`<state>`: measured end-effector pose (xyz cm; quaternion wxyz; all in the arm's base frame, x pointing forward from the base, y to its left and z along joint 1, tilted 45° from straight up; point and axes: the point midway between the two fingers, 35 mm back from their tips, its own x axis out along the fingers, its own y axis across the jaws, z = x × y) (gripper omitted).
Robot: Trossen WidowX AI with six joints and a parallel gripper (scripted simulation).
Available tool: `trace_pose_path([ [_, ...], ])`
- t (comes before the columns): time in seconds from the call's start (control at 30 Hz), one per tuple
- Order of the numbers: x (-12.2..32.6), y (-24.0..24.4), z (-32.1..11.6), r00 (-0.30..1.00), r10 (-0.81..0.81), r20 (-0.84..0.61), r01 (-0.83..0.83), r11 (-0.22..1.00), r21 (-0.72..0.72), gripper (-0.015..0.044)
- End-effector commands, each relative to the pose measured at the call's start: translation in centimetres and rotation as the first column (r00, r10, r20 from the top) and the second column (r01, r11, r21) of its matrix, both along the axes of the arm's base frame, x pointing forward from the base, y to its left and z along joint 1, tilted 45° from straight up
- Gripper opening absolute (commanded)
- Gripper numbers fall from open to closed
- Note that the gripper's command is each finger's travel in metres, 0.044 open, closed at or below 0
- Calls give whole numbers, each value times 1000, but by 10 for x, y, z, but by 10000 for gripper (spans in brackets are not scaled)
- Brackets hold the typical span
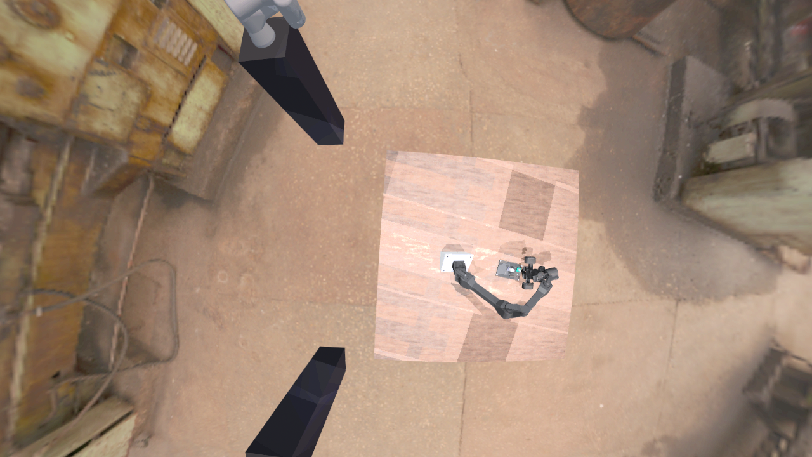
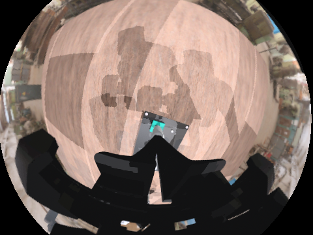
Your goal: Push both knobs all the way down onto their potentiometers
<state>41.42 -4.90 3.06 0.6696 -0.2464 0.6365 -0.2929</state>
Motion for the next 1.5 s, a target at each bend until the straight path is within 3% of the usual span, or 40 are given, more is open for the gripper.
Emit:
trace_pose_path([
  [0.0,1,-11,-6,1000,-22,-1,22,1000,-4,0],
  [0.7,1,11,15,1000,-22,-1,22,1000,-3,0],
  [1.0,-1,8,12,1000,-18,-3,18,1000,-5,236],
  [1.27,-80,38,18,1000,-17,-7,17,1000,7,440],
  [1.47,-153,45,16,1000,-20,-11,20,1000,5,440],
])
